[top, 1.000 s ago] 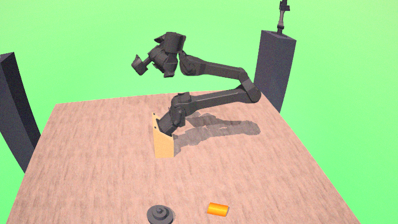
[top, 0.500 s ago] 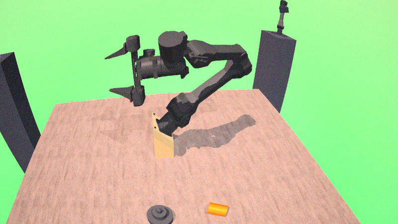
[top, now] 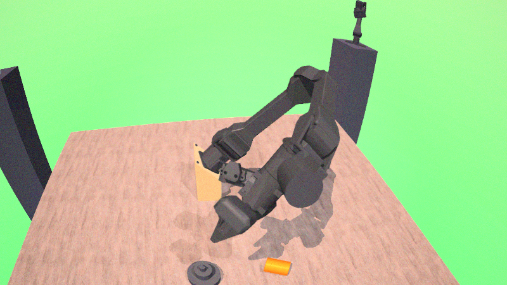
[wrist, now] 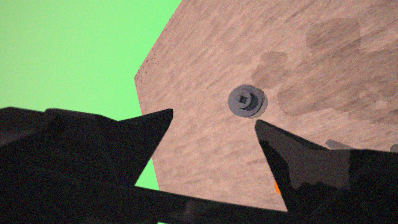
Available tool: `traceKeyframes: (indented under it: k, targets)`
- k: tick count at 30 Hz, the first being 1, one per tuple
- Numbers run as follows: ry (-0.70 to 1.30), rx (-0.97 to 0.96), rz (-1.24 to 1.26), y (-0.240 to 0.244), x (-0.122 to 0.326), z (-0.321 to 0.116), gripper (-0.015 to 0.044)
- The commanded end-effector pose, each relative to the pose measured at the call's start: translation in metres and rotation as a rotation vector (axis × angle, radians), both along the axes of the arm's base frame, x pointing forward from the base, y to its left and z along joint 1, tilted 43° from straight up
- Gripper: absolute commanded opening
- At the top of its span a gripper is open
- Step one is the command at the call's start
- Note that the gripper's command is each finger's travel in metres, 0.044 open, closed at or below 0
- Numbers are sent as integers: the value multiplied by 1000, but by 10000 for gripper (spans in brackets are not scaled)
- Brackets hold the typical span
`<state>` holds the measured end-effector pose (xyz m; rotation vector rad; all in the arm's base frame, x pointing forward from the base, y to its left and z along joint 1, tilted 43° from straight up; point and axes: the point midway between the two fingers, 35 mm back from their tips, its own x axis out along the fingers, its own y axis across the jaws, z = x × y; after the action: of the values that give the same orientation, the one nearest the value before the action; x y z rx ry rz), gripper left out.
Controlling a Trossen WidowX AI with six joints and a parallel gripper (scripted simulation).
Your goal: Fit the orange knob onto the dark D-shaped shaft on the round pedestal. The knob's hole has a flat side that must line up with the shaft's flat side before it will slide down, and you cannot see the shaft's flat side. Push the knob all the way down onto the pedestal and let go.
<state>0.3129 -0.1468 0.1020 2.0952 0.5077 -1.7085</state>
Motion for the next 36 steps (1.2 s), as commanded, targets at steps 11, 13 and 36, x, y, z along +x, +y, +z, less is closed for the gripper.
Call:
traceKeyframes:
  k: [11, 13, 36]
  targets:
    - [117, 385, 429, 171, 42, 5, 440]
    - [116, 385, 430, 181, 45, -5, 440]
    - [116, 387, 429, 204, 52, -31, 440]
